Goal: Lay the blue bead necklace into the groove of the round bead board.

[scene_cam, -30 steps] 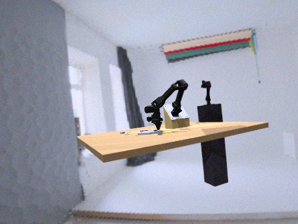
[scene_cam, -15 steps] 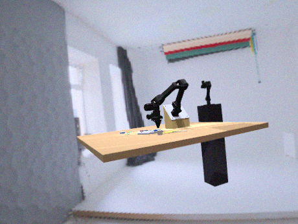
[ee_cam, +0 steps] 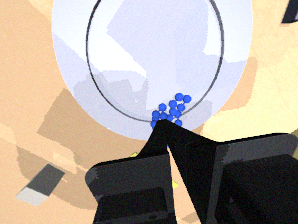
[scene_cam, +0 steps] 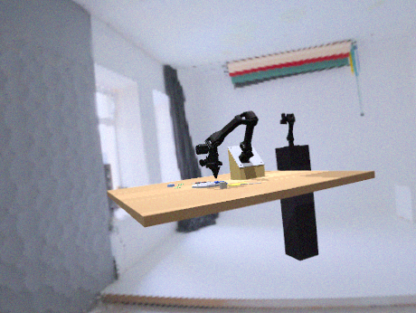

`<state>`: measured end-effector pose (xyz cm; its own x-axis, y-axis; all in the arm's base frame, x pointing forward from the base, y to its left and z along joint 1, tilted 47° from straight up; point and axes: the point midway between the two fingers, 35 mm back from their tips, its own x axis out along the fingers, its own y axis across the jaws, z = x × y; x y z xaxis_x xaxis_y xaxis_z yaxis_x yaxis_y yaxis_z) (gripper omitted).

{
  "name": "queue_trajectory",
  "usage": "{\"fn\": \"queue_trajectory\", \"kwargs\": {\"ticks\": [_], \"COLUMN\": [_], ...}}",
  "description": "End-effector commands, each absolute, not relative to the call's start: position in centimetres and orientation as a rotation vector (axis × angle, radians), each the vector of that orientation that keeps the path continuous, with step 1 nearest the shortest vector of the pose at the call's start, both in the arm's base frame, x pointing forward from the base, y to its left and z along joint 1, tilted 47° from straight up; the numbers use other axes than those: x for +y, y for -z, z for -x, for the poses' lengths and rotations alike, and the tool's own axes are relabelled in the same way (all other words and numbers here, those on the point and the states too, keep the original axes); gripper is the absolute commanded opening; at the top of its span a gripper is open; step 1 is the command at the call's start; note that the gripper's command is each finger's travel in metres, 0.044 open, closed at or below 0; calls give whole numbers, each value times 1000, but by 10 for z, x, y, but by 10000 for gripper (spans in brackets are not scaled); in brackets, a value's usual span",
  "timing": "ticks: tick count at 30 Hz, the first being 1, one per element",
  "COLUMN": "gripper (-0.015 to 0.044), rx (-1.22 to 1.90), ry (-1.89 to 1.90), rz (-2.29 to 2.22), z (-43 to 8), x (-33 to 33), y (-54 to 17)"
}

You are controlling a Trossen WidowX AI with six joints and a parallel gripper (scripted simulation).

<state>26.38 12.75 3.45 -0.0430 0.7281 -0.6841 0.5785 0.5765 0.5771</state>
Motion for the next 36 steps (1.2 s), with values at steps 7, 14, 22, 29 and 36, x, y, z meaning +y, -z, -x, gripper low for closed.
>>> {"fn": "queue_trajectory", "kwargs": {"ticks": [7,14,22,29,36], "gripper": [0,0,0,157,341], "rx": [1723,1723,1723,1719,1719], "ry": [-176,-176,-177,-178,-178], "rz": [-1090,-1090,-1091,-1085,-1085], "z": [-282,-282,-281,-282,-282], "x": [122,130,139,137,136], "y": [-26,-18,-11,-13,-14]}}
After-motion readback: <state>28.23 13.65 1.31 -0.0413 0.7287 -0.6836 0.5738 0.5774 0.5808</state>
